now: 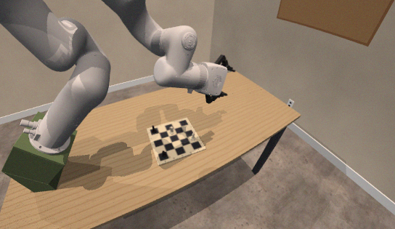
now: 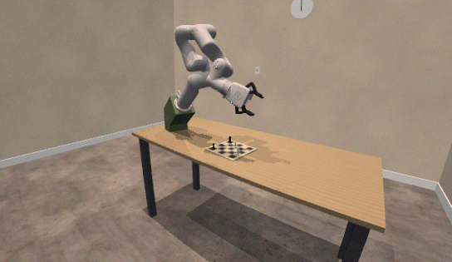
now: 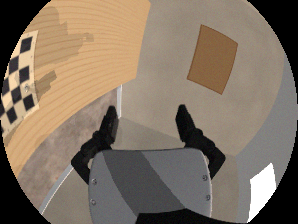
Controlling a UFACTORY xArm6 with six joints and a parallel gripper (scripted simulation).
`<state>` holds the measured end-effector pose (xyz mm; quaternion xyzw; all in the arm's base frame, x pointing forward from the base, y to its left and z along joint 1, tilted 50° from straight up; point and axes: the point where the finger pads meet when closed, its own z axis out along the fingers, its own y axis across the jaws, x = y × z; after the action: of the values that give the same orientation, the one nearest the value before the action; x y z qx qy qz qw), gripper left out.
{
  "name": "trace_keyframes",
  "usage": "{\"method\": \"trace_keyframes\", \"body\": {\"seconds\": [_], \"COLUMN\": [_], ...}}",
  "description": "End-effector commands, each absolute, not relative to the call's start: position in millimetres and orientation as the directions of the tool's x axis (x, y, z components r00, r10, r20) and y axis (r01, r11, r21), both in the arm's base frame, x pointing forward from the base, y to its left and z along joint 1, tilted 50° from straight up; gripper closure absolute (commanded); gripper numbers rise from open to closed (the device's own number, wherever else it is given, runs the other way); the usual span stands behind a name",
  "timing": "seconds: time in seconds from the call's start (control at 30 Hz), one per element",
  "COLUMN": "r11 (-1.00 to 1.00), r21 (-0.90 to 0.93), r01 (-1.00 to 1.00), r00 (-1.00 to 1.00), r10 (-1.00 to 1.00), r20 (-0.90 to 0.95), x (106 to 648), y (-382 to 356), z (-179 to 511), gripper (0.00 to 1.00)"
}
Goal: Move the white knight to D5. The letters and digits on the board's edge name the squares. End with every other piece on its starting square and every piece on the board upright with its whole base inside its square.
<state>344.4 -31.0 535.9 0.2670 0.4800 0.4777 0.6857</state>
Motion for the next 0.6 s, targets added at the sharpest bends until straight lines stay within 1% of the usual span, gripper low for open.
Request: {"method": "trace_keyframes", "body": {"seconds": [0.0, 0.57], "r11": [0.4, 0.346], "r21": [0.824, 0.859], "r01": [-0.402, -0.377], "r00": [0.082, -0.012], "r10": [0.912, 0.926], "r20": [-0.403, -0.378], "x": [343.8, 342.5], "y": [-31.4, -43.9], "z": [537.3, 522.4], "gripper": [0.0, 0.0]}}
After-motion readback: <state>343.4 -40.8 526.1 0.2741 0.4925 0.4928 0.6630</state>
